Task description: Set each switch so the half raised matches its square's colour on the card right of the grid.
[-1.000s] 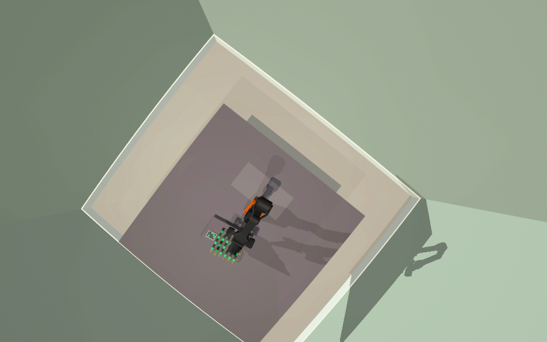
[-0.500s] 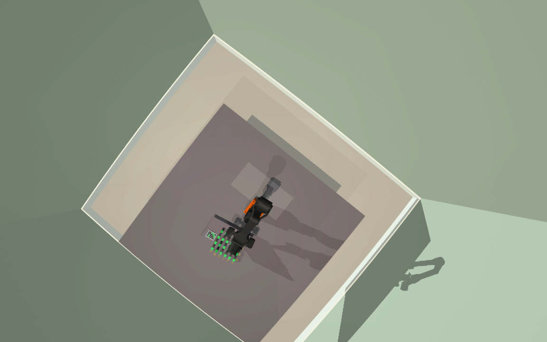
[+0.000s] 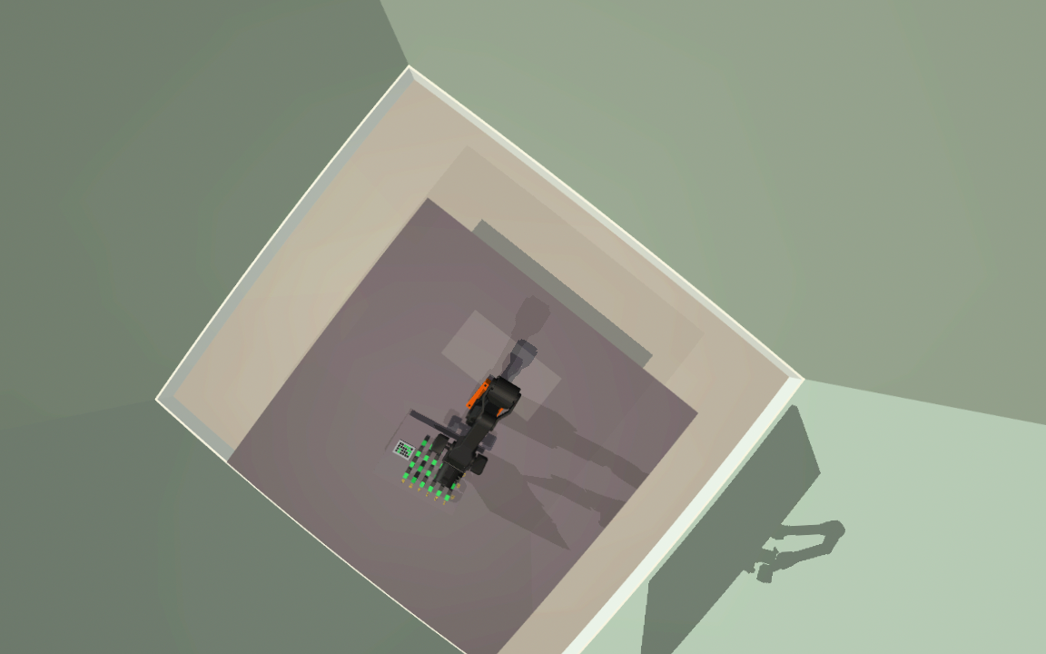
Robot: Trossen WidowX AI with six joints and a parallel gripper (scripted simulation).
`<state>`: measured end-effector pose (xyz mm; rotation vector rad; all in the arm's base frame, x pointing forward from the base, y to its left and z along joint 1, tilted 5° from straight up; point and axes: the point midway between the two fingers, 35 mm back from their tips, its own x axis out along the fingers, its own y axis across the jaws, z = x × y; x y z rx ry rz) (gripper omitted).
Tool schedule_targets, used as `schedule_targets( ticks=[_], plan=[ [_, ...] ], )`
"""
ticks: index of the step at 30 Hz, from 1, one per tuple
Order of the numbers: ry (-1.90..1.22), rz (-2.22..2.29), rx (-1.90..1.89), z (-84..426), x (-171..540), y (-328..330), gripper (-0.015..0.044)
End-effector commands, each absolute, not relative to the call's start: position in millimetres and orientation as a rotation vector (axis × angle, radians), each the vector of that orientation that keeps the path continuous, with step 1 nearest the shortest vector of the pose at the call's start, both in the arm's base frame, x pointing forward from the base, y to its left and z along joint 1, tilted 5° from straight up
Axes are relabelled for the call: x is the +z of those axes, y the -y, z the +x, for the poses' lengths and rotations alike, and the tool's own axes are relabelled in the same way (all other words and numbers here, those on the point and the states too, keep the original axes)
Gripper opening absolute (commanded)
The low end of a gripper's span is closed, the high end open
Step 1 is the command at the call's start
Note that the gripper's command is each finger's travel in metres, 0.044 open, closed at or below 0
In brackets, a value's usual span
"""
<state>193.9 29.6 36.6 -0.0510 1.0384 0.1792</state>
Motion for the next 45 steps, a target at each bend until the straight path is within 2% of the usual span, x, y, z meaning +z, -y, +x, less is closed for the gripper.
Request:
schedule_targets(
  ticks=[1, 19, 26, 33, 45],
  plan=[
    [-1.036, -0.05, 0.174, 195, 36, -29, 0.0],
    [-1.036, -0.05, 0.174, 196, 34, -29, 0.0],
    [-1.063, -0.053, 0.173, 167, 90, -22, 0.0],
    [-1.066, -0.054, 0.173, 166, 91, -21, 0.0],
    [-1.092, -0.068, 0.172, 200, 97, 60, 0.0]
  ],
)
